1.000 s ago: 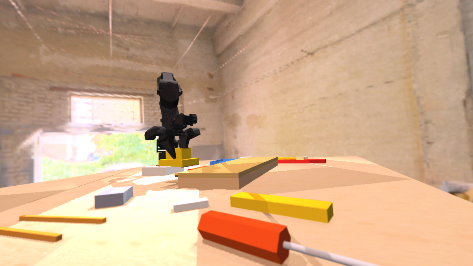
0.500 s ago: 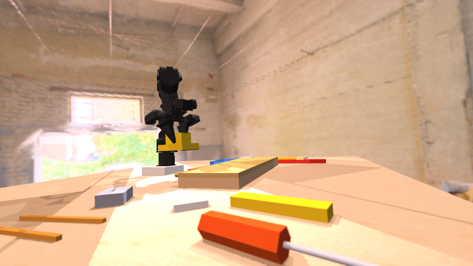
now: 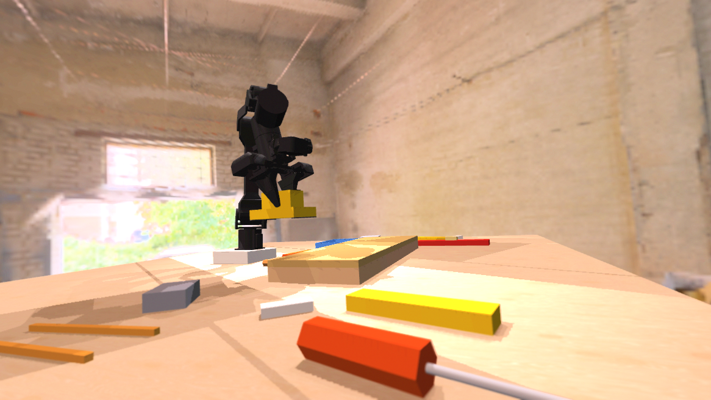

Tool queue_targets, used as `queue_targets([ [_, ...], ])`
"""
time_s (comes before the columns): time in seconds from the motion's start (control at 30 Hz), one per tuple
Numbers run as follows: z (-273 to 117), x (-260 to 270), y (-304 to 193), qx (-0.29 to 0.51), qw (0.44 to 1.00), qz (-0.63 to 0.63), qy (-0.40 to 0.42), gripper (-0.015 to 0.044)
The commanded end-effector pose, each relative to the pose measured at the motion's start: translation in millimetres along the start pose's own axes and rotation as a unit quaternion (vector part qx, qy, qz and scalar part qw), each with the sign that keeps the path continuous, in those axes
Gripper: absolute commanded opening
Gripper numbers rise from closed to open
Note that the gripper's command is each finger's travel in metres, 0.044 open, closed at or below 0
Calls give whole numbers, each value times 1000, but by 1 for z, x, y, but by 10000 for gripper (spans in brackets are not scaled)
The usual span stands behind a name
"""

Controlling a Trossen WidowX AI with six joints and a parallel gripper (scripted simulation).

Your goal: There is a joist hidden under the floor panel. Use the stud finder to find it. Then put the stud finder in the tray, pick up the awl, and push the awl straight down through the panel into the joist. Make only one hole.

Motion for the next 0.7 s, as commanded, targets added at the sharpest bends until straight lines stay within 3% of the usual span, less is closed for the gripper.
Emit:
queue_targets([
  [0.0, 0, -3, 18, -6, 1000, -16, 4, 0],
  [0.67, 19, -7, 90, -10, 997, -68, 18, 0],
])
Point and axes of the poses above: the point midway between the two fingers, 35 mm back from their tips, its own z axis out along the fingers, its own x axis across the jaws, y = z × x, the point moved 1 cm from there along -z, back along the fingers, and after that the axes turned 5 degrees about -z, right-handed, at the moved point
